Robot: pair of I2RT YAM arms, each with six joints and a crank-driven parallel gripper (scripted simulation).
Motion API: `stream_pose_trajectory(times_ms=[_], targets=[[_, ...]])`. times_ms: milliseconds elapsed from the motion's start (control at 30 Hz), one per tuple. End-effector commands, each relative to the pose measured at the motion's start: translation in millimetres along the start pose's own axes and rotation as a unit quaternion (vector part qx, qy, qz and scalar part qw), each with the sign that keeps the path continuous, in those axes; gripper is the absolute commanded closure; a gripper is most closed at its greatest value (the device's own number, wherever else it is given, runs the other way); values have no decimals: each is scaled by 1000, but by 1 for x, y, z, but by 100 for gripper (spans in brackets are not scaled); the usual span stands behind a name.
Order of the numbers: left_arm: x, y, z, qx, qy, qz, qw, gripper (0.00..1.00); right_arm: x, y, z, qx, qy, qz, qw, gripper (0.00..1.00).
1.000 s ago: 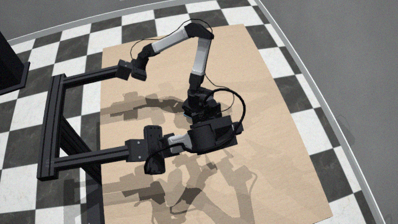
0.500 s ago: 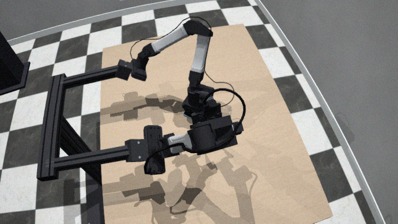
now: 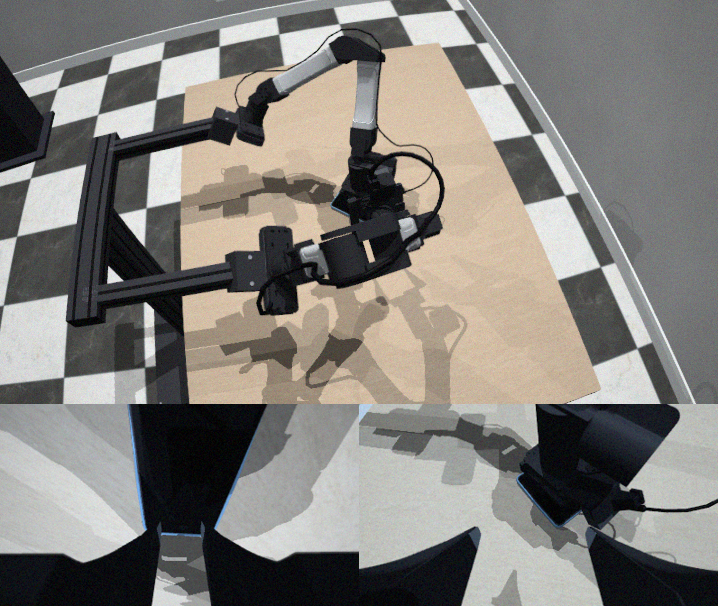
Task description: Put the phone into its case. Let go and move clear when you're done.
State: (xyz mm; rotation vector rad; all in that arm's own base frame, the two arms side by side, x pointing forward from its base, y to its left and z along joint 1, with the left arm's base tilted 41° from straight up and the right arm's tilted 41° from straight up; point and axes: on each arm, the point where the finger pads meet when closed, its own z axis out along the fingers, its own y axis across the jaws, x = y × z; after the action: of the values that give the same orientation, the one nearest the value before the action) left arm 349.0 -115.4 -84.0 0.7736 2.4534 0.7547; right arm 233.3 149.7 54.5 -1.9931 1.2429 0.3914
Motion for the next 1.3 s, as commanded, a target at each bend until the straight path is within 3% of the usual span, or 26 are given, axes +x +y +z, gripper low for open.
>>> stream_pose_trajectory(times_ms=[0,233,667,933,1067,1267], targets=[[-26,1,-15,-3,-1,17,1000,63,-4,-12,-13,47,50,22,997,0],[-51,-9,-16,0,17,50,999,63,-21,-21,-29,103,67,25,992,0],[-77,-16,-16,2,12,56,998,63,-28,-23,-32,114,61,14,992,0],[-80,-8,-20,1,7,47,999,63,-29,-23,-32,114,61,14,992,0],[-76,-10,3,6,14,47,999,63,-28,-22,-32,111,62,18,992,0],[-78,-13,10,7,12,49,999,63,-28,-22,-32,111,62,18,992,0]])
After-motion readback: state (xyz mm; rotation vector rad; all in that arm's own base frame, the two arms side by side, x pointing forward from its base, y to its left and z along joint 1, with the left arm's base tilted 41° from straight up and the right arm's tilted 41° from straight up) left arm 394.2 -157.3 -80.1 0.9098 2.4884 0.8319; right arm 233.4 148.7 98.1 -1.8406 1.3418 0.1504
